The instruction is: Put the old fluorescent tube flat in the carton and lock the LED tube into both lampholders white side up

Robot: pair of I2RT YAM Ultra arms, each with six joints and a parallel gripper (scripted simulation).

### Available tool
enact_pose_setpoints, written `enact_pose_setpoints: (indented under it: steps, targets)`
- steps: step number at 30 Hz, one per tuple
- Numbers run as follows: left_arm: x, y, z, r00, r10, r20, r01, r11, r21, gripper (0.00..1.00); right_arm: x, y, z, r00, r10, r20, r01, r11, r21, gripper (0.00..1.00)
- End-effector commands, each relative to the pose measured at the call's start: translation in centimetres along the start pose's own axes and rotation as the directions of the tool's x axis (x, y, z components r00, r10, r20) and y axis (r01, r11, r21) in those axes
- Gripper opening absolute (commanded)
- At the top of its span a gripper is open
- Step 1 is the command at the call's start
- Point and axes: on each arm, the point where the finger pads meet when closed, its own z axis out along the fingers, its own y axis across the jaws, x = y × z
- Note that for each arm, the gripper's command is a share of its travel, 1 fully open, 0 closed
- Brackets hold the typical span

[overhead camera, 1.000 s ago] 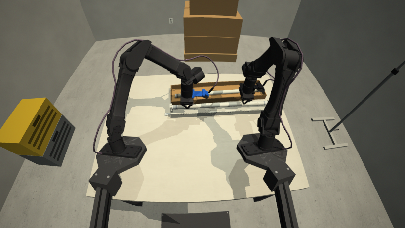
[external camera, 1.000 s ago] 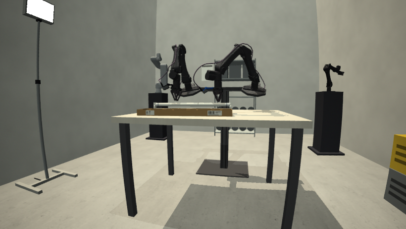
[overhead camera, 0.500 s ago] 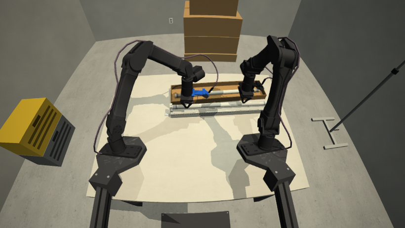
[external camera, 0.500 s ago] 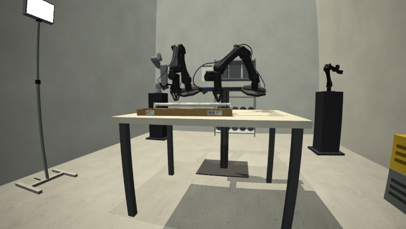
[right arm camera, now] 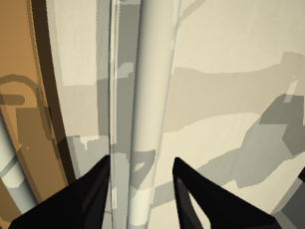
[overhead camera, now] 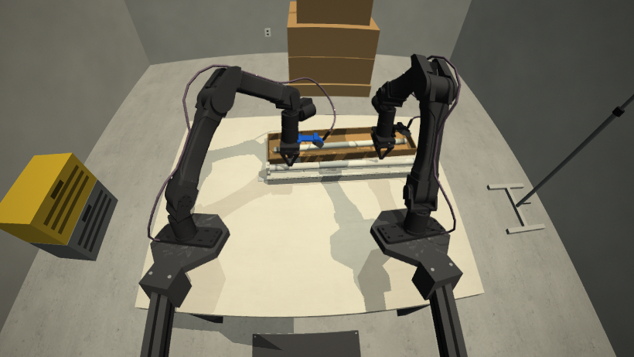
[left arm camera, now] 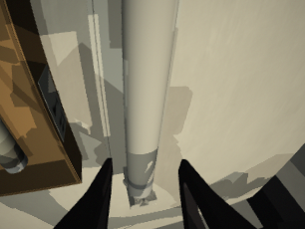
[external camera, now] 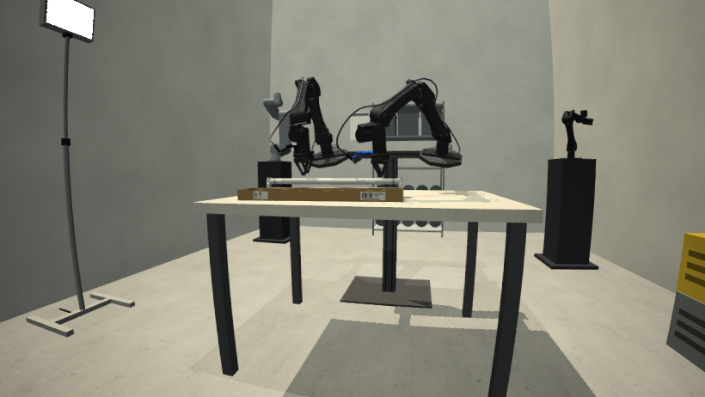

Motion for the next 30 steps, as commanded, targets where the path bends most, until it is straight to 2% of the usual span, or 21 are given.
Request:
enact_pose_setpoints:
  steps: [1, 4, 10, 14, 15, 17, 19, 23, 24, 26, 30]
  targets:
    - [0.2, -0.5, -1.2, 1.0, 0.011, 0.011, -0.012, 0.996, 0.092, 0.49, -0.2, -0.6, -0.8, 1.0, 0.01, 0.011, -0.01, 0.996, 0.09, 0.49]
    - [0.3, -0.9, -1.7, 1.0, 0.008, 0.02, -0.011, 0.988, 0.156, 0.49, 0.1, -0.9, -1.2, 1.0, 0.005, 0.002, -0.005, 0.988, 0.153, 0.49]
    - [0.3, -0.1, -2.2, 0.999, -0.01, 0.038, 0.003, 0.983, 0.182, 0.49, 0.4, -0.1, -1.4, 1.0, -0.002, 0.002, 0.002, 0.984, 0.18, 0.49]
    - [0.0, 0.1, -2.4, 0.999, -0.01, 0.047, 0.002, 0.986, 0.17, 0.49, 0.3, 0.3, -1.7, 1.0, 0.003, -0.001, -0.003, 0.986, 0.165, 0.49]
    - [-0.5, 0.2, -3.3, 0.998, -0.004, 0.062, -0.005, 0.989, 0.147, 0.49, 0.0, 0.6, -2.2, 1.0, 0.012, 0.003, -0.012, 0.99, 0.142, 0.49]
    - [0.4, 2.5, -4.3, 0.995, -0.047, 0.084, 0.04, 0.995, 0.087, 0.49, 0.2, 1.7, -2.7, 1.0, 0.01, -0.003, -0.009, 0.996, 0.087, 0.49]
    - [-0.3, 1.9, -4.4, 0.996, -0.027, 0.088, 0.02, 0.996, 0.087, 0.49, 0.2, 1.8, -2.8, 1.0, 0.01, -0.003, -0.009, 0.996, 0.086, 0.49]
    - [-1.0, 1.9, -4.4, 0.994, -0.023, 0.106, 0.015, 0.997, 0.078, 0.49, 0.3, 2.1, -2.6, 1.0, 0.01, -0.002, -0.009, 0.997, 0.075, 0.49]
    - [0.1, 0.8, -1.4, 0.998, -0.027, 0.063, 0.019, 0.992, 0.124, 0.49, -0.2, 0.1, 0.8, 1.0, 0.01, -0.001, -0.01, 0.989, 0.15, 0.49]
    - [0.0, 0.6, 0.3, 0.998, -0.027, 0.049, 0.02, 0.99, 0.139, 0.49, -0.4, 0.4, 1.1, 1.0, 0.005, 0.004, -0.006, 0.99, 0.14, 0.49]
    - [-0.4, 0.3, -1.2, 0.998, -0.011, 0.065, 0.003, 0.992, 0.124, 0.49, 0.2, 0.1, 0.6, 1.0, 0.005, 0.005, -0.006, 0.99, 0.14, 0.49]
